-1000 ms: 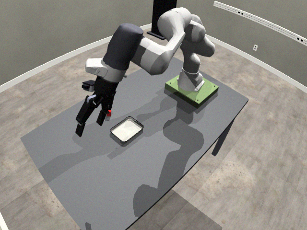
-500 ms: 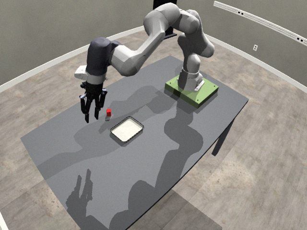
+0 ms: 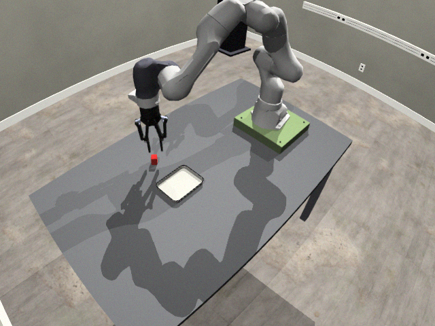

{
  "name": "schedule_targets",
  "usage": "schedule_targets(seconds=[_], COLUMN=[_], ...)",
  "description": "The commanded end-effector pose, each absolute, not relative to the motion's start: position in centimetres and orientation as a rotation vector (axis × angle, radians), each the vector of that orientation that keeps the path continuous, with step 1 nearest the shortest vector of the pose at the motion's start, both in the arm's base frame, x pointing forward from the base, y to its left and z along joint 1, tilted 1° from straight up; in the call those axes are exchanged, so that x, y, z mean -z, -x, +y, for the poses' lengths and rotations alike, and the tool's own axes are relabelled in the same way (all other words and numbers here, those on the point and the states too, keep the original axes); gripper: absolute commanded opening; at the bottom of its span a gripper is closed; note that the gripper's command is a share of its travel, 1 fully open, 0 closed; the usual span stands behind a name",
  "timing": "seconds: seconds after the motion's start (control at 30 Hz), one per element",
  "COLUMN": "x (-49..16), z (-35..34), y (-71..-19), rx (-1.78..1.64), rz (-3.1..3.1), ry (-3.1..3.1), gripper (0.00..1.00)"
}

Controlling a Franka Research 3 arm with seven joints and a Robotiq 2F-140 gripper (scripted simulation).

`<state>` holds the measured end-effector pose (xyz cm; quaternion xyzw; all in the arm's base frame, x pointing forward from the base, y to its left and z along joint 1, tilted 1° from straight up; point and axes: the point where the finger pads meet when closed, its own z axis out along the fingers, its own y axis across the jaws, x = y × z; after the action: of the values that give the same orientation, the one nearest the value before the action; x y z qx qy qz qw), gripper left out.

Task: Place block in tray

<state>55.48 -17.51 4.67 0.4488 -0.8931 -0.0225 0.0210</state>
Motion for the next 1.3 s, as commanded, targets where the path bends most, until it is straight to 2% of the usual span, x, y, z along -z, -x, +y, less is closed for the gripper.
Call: schedule_targets(seconds=[0.0,0.97,1.0,1.27], x=[-5.11,-5.11,-5.11,-5.11], z=[-17.04,-17.04,-17.04,-17.04], y=[-56.86,-56.86,-56.86,-56.86], rx=[0.018,0.018,0.018,0.018], rz=[-2.843,-2.843,-2.843,-2.843], ry=[-1.357,-1.357,-1.357,-1.357], gripper=[0.38,0.38,0.35,0.35])
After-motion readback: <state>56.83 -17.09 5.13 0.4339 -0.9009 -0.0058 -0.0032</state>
